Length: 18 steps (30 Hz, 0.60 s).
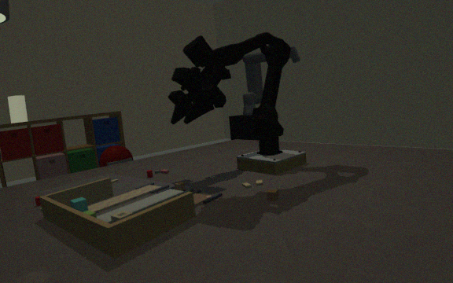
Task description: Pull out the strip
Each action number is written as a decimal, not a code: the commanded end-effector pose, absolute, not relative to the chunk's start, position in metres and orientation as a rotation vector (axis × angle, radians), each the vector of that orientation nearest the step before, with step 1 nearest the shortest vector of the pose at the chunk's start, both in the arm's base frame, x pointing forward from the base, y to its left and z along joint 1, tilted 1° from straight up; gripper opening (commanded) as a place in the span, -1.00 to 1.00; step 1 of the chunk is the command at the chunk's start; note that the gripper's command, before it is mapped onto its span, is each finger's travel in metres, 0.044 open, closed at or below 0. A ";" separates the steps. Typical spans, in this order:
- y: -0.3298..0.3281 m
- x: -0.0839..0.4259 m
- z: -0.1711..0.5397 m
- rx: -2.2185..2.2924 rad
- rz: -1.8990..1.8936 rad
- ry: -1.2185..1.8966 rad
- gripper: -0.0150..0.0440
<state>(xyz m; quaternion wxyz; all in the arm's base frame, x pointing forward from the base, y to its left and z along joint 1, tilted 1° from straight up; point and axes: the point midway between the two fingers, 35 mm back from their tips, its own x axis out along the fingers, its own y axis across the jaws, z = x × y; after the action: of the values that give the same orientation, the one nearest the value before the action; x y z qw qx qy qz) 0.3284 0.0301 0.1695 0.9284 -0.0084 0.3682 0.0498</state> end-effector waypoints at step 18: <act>0.101 0.364 0.077 -0.204 0.244 1.536 -0.49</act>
<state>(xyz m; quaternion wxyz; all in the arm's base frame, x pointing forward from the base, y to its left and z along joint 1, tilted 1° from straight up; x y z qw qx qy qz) 0.3629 0.0991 0.0782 0.7178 -0.0853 0.6823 0.1095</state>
